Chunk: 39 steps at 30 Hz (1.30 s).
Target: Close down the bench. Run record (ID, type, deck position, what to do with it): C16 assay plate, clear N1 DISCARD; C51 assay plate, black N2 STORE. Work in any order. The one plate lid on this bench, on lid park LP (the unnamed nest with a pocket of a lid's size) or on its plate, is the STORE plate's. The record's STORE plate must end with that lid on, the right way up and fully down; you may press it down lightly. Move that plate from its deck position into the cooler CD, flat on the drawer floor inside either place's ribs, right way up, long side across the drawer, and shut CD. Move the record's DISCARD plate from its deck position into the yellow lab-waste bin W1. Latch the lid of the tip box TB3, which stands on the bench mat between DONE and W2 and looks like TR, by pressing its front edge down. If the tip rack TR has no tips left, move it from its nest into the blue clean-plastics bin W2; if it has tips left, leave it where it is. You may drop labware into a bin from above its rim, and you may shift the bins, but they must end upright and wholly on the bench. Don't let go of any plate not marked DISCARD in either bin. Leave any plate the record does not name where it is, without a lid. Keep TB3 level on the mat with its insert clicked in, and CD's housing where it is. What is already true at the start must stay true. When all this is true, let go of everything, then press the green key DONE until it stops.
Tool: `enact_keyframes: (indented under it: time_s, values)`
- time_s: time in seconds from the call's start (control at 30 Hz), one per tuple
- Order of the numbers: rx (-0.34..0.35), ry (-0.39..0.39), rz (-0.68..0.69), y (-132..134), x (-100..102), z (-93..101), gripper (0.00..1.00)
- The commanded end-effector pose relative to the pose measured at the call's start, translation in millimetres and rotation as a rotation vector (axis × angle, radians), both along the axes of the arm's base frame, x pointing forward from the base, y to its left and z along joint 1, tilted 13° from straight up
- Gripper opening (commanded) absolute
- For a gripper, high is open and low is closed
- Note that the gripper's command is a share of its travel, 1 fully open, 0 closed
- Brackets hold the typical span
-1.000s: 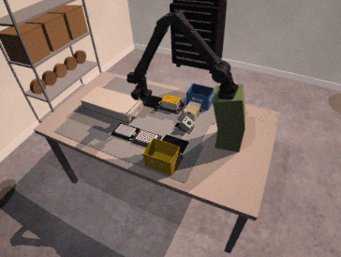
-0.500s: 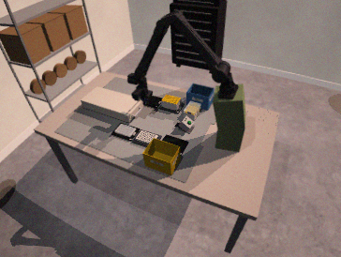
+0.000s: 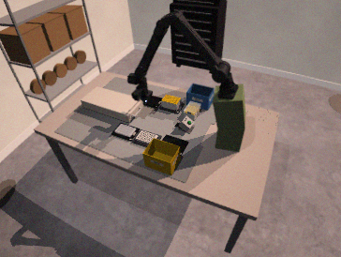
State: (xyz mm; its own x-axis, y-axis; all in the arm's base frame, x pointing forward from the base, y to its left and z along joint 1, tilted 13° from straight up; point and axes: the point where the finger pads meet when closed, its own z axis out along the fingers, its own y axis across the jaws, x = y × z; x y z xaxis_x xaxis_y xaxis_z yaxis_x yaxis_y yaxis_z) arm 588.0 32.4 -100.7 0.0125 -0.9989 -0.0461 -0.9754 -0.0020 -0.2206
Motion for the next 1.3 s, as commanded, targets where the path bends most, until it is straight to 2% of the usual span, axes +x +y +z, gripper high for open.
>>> enact_keyframes:
  time_s: [0.0,0.67,0.7,0.77,0.93,1.0,1.13,1.2,1.23,1.27]
  values:
    - [0.005,-0.034,-0.008,-8.2,12.8,18.9,0.00]
    - [0.005,-0.034,-0.008,-8.2,12.8,18.9,0.00]
    - [0.016,-0.032,-0.035,9.0,19.3,17.7,1.00]
    - [0.027,-0.013,-0.099,16.7,18.5,9.2,1.00]
    - [0.069,-0.021,-0.260,36.2,28.9,21.1,1.00]
    - [0.082,-0.004,-0.326,43.6,28.6,13.4,1.00]
    - [0.113,0.002,-0.455,58.9,34.4,15.9,1.00]
    - [0.113,0.002,-0.455,58.9,34.4,15.9,1.00]
    - [0.134,-0.029,-0.485,63.8,42.8,37.5,1.00]
    - [0.135,-0.010,-0.519,67.1,40.5,26.6,1.00]
